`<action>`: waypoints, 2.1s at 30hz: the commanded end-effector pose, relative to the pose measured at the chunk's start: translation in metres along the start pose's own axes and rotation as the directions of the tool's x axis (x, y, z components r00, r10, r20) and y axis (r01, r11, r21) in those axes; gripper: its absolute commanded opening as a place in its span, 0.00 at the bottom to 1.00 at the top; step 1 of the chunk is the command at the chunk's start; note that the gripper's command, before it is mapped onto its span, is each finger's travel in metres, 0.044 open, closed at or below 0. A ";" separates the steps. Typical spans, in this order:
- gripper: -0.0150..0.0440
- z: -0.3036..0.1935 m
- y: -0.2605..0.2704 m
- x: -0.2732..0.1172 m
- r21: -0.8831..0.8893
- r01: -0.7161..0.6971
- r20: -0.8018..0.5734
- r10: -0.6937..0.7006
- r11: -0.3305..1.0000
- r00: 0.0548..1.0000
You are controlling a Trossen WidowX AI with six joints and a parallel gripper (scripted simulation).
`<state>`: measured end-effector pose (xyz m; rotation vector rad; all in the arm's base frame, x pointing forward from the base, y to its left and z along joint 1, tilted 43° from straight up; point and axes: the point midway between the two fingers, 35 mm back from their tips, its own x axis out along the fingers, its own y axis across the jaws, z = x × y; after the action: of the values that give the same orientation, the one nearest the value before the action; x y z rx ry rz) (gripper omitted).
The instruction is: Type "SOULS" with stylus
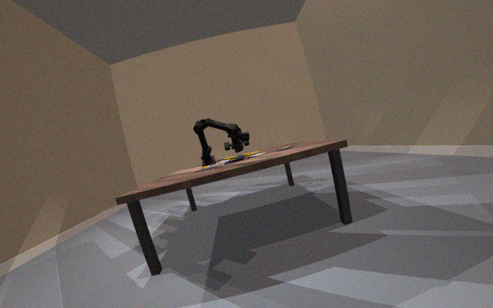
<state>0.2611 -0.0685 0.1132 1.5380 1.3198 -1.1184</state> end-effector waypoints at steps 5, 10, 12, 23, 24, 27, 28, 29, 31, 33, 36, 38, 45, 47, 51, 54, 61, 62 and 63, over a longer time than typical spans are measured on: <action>0.39 0.004 0.000 0.002 -0.004 -0.001 0.003 0.001 1.000 1.000; 0.39 0.007 0.000 0.004 -0.004 -0.001 0.004 0.001 1.000 1.000; 0.39 0.008 0.000 0.004 -0.004 -0.001 0.004 0.001 1.000 1.000; 0.39 0.012 0.000 0.007 -0.004 -0.001 0.004 0.001 1.000 1.000; 0.39 0.012 0.000 0.007 -0.004 -0.001 0.004 0.001 1.000 1.000; 0.39 0.013 0.000 0.007 -0.004 -0.001 0.004 0.001 1.000 1.000; 0.39 0.013 0.000 0.008 -0.004 -0.001 0.004 0.001 1.000 1.000; 0.39 0.014 0.000 0.008 -0.004 -0.001 0.004 0.001 1.000 1.000; 0.39 0.015 0.000 0.008 -0.004 -0.001 0.004 0.001 1.000 1.000; 0.39 0.015 0.000 0.009 -0.004 -0.001 0.004 0.001 1.000 1.000; 0.39 0.016 0.000 0.009 -0.004 -0.001 0.004 0.001 1.000 1.000; 0.39 0.015 0.000 0.008 -0.004 -0.001 0.004 0.001 1.000 1.000; 0.39 0.014 0.000 0.008 -0.004 -0.001 0.004 0.001 1.000 1.000; 0.39 0.009 0.001 0.005 -0.004 -0.001 0.004 0.001 1.000 1.000; 0.39 -0.008 0.001 -0.005 -0.004 -0.001 0.003 0.001 1.000 1.000; 0.39 -0.017 0.000 -0.010 -0.004 -0.001 0.002 0.001 1.000 1.000; 0.37 -0.015 0.000 -0.009 -0.008 -0.002 0.006 0.002 1.000 1.000; 0.36 -0.015 0.000 -0.009 -0.008 -0.002 0.006 0.002 1.000 1.000; 0.32 -0.015 0.001 -0.009 -0.008 -0.002 0.006 0.002 1.000 1.000</action>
<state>0.2626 -0.0571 0.1262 1.5292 1.3171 -1.1147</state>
